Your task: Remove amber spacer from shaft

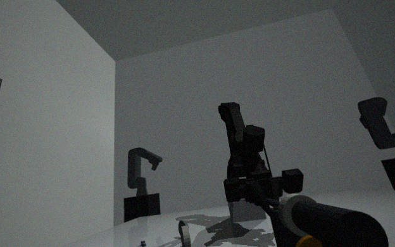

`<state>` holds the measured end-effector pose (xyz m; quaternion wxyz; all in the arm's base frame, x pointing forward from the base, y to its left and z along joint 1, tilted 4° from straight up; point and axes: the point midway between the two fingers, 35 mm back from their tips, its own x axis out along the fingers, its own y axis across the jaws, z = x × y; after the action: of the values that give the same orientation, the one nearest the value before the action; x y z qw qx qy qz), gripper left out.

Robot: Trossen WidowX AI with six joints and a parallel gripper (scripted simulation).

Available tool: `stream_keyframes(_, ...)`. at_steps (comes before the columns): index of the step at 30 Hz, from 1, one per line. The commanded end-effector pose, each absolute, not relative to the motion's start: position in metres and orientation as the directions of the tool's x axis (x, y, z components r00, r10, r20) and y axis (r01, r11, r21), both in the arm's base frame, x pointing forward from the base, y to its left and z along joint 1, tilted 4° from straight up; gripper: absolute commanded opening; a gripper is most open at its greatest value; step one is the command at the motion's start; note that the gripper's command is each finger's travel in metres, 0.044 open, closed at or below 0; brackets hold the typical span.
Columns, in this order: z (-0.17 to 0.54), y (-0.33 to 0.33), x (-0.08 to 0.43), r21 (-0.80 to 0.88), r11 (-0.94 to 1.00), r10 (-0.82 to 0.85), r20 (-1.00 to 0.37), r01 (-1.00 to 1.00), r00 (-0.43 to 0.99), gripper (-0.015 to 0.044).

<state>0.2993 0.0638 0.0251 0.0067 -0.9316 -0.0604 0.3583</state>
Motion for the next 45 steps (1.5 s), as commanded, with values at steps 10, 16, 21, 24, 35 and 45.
stream_keyframes(10,0.025,0.064,0.301,-0.056,-0.993,0.115,-0.667,0.104,0.736,0.0)
stream_keyframes(16,0.026,0.064,0.302,-0.056,-0.993,0.115,-0.667,0.104,0.736,0.0)
stream_keyframes(21,0.026,0.064,0.304,-0.056,-0.993,0.115,-0.667,0.104,0.737,0.0)
stream_keyframes(24,0.027,0.064,0.304,-0.056,-0.993,0.115,-0.667,0.104,0.737,0.0)
stream_keyframes(35,0.027,0.065,0.307,-0.056,-0.993,0.115,-0.666,0.104,0.737,0.0)
stream_keyframes(45,0.027,0.065,0.31,-0.056,-0.993,0.115,-0.666,0.104,0.737,0.0)
